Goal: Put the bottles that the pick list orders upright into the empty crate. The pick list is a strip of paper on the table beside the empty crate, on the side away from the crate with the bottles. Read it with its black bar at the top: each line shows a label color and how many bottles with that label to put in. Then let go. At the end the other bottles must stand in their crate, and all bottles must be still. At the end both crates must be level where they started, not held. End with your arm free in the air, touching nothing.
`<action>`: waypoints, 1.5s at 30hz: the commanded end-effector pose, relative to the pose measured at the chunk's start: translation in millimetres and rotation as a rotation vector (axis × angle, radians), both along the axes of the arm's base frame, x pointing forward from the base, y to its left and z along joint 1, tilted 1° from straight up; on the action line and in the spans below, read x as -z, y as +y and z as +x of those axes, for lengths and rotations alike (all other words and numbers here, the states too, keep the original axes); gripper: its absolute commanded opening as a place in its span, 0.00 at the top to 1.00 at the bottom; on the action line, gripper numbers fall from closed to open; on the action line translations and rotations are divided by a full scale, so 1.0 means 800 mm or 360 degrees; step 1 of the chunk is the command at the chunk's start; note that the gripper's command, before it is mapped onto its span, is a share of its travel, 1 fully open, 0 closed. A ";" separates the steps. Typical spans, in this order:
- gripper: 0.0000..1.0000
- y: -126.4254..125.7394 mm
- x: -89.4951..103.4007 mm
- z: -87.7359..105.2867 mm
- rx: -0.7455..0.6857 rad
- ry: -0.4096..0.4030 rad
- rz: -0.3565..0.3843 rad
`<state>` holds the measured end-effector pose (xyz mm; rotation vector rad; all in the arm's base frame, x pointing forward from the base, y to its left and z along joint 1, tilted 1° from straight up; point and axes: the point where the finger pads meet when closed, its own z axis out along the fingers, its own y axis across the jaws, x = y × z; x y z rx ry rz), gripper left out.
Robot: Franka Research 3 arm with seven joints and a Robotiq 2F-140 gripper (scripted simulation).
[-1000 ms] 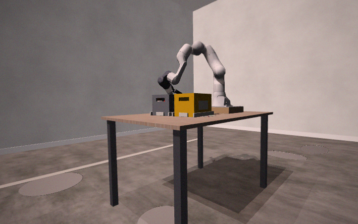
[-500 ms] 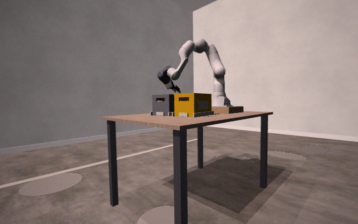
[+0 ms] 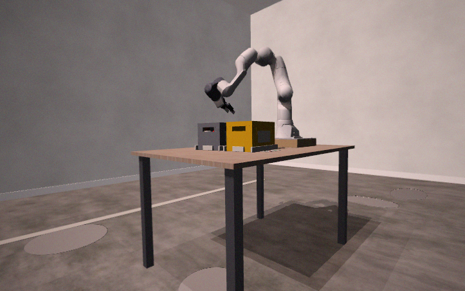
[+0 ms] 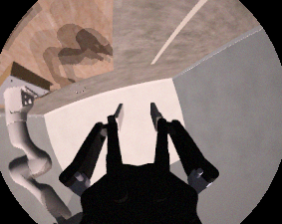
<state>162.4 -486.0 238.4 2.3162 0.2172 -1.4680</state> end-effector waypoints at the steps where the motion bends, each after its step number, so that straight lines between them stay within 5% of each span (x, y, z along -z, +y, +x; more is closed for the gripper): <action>1: 0.62 0.003 -0.025 -0.002 -0.0015 0.0043 0.0062; 15: 0.62 0.003 -0.096 -0.001 -0.0015 0.0043 0.0062; 21: 0.62 0.017 -0.089 0.023 -0.0026 -0.0151 -0.0073; 28: 0.62 0.028 -0.079 0.050 -0.0026 -0.0151 -0.0073; 31: 0.62 0.038 -0.077 0.066 -0.0048 -0.0294 -0.0134; 40: 0.62 0.059 -0.071 0.097 -0.0048 -0.0294 -0.0134; 45: 0.62 0.078 -0.067 0.122 -0.0063 -0.0438 -0.0184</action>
